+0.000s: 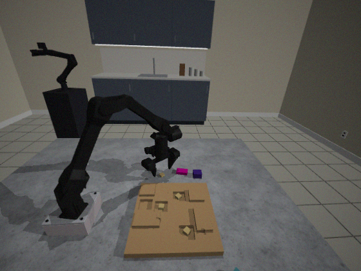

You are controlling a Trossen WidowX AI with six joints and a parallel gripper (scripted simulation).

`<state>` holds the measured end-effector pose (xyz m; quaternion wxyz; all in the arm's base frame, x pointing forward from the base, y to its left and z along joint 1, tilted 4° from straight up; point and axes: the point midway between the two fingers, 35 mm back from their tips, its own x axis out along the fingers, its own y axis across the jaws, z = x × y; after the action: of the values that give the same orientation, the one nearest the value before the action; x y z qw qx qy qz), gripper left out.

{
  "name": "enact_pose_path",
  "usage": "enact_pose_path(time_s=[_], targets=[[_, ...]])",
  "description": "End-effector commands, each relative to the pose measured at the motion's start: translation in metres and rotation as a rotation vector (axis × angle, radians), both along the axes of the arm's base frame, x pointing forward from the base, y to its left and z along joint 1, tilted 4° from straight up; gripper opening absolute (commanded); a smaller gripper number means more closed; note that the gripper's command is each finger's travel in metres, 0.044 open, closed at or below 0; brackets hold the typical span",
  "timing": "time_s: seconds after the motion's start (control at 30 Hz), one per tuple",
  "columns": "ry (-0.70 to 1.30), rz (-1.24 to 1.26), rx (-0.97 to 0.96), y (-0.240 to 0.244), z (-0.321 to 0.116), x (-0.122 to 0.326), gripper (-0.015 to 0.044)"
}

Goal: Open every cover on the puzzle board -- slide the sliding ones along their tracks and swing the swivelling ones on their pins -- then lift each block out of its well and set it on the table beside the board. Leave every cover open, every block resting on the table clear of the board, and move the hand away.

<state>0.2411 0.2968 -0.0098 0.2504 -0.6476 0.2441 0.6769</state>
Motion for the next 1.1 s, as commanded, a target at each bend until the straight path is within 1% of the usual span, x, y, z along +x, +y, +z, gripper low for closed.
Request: enact_pose_path(time_s=[0.0,0.57,0.67,1.07], targets=[[0.001,0.000,0.002,0.001,0.012,0.001,0.0440],[0.005,-0.002,0.002,-0.002,0.062,0.001,0.0440],[0.007,-0.099,-0.003,-0.010,0.062,0.006,0.0361],[0.018,-0.889,-0.035,-0.075,0.061,0.035,0.0046]])
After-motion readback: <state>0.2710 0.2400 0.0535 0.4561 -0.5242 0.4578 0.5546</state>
